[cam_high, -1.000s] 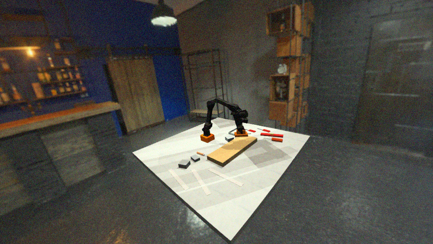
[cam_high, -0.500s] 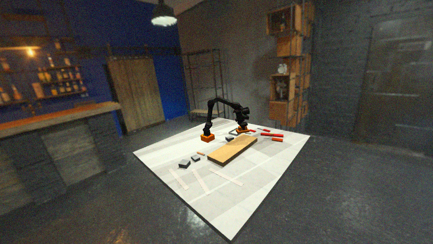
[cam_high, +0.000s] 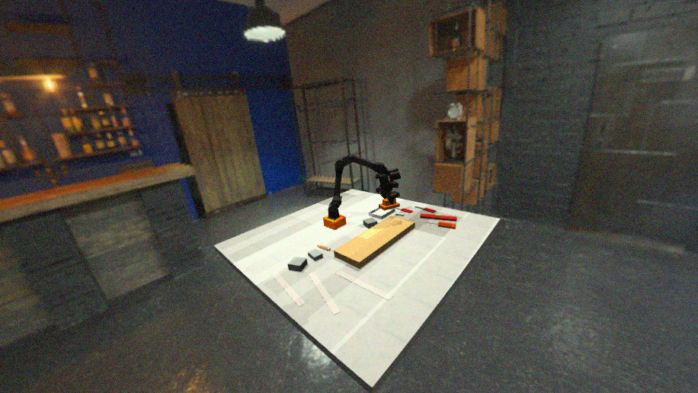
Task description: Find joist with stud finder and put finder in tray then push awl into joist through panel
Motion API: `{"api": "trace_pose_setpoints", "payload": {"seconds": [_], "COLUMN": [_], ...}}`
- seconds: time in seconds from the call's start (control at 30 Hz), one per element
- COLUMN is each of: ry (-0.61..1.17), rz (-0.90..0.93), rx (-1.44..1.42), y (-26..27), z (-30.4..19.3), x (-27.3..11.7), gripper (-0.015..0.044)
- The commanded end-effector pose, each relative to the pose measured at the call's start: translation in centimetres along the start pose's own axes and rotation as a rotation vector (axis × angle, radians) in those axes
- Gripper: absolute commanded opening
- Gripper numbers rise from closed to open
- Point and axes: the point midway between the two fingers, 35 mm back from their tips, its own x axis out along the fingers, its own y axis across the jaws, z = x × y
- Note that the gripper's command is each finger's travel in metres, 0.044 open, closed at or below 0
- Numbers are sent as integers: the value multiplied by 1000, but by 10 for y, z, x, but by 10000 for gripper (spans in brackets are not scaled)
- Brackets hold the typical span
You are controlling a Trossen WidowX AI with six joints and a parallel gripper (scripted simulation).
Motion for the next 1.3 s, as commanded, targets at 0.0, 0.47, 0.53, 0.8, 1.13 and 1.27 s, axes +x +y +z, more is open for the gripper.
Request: {"api": "trace_pose_setpoints", "payload": {"seconds": [0.0, 0.47, 0.53, 0.8, 1.13, 1.27], "ry": [-14, -24, -25, -28, -28, -28], "rz": [8, 66, 75, 85, 85, 84], "rx": [-66, -277, -307, -345, -345, -345], "y": [26, 111, 123, 138, 137, 137], "z": [10, 24, 24, 24, 21, 19], "x": [-1, 6, 6, 8, 27, 35], "gripper": [0, 0, 0, 0, 0, 0]}}
